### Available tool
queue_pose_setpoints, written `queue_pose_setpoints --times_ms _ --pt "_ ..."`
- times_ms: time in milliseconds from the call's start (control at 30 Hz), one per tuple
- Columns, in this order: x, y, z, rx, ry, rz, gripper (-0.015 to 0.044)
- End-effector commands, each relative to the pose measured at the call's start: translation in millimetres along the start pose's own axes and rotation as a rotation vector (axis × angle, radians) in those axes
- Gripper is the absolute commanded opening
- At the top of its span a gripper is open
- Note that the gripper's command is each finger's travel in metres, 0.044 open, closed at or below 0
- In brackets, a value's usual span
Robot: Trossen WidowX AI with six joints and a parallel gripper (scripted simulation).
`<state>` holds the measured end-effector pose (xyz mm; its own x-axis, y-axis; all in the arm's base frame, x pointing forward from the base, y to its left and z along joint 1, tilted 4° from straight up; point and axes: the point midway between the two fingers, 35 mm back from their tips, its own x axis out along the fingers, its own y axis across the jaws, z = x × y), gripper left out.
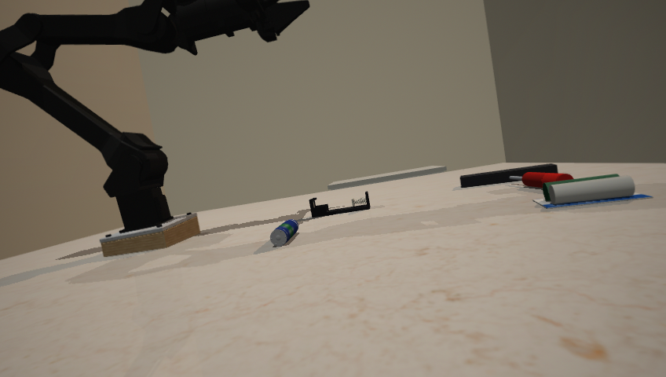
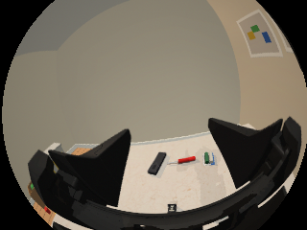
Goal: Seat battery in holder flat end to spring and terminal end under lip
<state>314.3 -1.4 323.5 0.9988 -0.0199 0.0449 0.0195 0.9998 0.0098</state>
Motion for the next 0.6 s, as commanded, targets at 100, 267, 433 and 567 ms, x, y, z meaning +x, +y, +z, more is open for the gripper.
queue_pose_setpoints --times_ms 100,267,433,567 --pt "19.5 -22.1 -38.9 0.148 0.198 -0.086 0.0295" --pt "30.8 -71.8 -120.1 0.473 0.562 -0.352 0.0224" --pt "7.3 -117.0 -192.9 0.803 0.861 -0.723 0.0224" --pt "-29.5 -143.9 -238.2 1.047 1.051 -1.088 0.0224"
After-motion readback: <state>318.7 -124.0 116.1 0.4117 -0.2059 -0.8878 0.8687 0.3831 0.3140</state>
